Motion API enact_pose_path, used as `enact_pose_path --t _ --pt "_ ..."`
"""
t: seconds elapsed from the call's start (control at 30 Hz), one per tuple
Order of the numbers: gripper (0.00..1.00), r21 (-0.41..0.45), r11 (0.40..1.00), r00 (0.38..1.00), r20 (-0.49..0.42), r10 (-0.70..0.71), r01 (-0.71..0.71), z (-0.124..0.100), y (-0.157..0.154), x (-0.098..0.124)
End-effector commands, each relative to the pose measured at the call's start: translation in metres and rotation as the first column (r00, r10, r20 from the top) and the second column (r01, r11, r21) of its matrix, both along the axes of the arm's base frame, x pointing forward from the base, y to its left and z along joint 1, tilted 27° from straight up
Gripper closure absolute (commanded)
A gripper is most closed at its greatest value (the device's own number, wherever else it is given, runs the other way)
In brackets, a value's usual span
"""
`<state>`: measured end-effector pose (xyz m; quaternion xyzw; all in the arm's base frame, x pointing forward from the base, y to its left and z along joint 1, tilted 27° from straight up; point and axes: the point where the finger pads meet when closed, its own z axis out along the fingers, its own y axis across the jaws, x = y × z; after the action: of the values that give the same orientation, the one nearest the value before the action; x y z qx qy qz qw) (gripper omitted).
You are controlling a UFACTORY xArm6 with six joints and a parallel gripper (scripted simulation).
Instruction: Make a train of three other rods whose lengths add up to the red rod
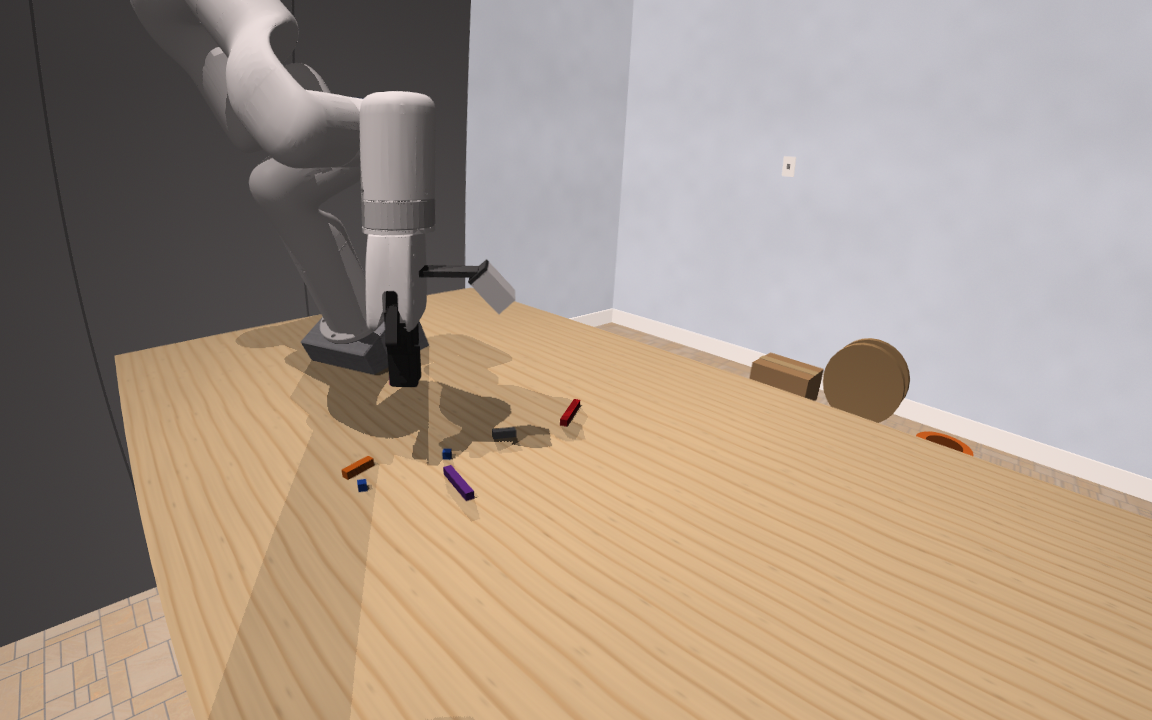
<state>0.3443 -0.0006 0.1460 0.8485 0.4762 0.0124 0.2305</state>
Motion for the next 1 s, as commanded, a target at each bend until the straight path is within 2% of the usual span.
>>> enact_pose_path --t 0.0,0.07,0.13,0.2,0.33,0.97 --pt "0.96 0.001 1.0 1.0 0.004 0.001 -0.001 0.002 0.001 0.001" --pt "0.96 0.002 1.0 1.0 0.004 -0.002 0.002 0.001 0.005 0.004" --pt "0.96 0.006 1.0 1.0 0.009 -0.013 0.013 -0.003 0.022 0.015" --pt "0.96 0.006 1.0 1.0 0.009 -0.013 0.013 -0.003 0.022 0.015" --pt "0.96 0.01 0.999 0.999 0.017 -0.032 0.032 -0.013 0.056 0.033" --pt "0.96 0.01 0.999 0.999 0.018 -0.033 0.033 -0.017 0.055 0.035"
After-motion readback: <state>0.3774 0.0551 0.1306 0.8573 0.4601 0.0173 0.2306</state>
